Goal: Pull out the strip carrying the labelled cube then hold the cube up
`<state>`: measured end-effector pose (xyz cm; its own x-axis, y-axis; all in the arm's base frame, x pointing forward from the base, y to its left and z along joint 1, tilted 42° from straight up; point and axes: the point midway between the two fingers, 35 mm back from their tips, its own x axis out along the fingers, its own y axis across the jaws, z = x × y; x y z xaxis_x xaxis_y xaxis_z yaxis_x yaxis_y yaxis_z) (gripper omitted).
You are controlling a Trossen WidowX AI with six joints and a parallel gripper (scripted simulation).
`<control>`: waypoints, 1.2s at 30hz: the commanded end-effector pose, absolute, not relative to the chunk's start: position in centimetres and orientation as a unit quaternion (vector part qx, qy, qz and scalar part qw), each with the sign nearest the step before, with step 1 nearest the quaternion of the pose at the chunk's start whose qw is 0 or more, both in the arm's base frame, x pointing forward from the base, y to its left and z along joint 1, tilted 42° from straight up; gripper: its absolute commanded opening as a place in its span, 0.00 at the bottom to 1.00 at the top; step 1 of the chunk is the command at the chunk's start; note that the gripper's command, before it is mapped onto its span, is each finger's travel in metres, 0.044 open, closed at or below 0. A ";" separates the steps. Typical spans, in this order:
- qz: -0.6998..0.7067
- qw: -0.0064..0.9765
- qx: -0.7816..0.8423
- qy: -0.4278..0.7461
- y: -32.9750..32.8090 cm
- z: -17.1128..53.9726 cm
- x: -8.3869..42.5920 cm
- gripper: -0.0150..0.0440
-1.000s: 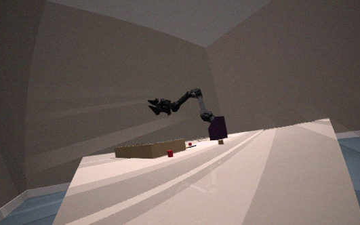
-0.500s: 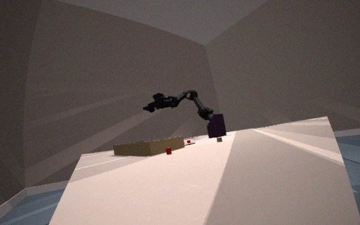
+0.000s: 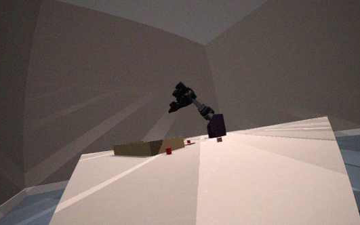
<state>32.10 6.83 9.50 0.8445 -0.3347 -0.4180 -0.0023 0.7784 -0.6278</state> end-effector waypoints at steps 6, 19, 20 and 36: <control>-0.116 0.897 -0.334 0.267 6.9 8.5 30.7 0.93; -0.129 0.879 -0.343 0.306 6.2 8.6 32.7 0.75; -0.134 0.871 -0.346 0.322 5.8 8.6 33.5 0.71; -0.179 0.710 -0.349 0.584 -4.4 8.6 41.3 0.25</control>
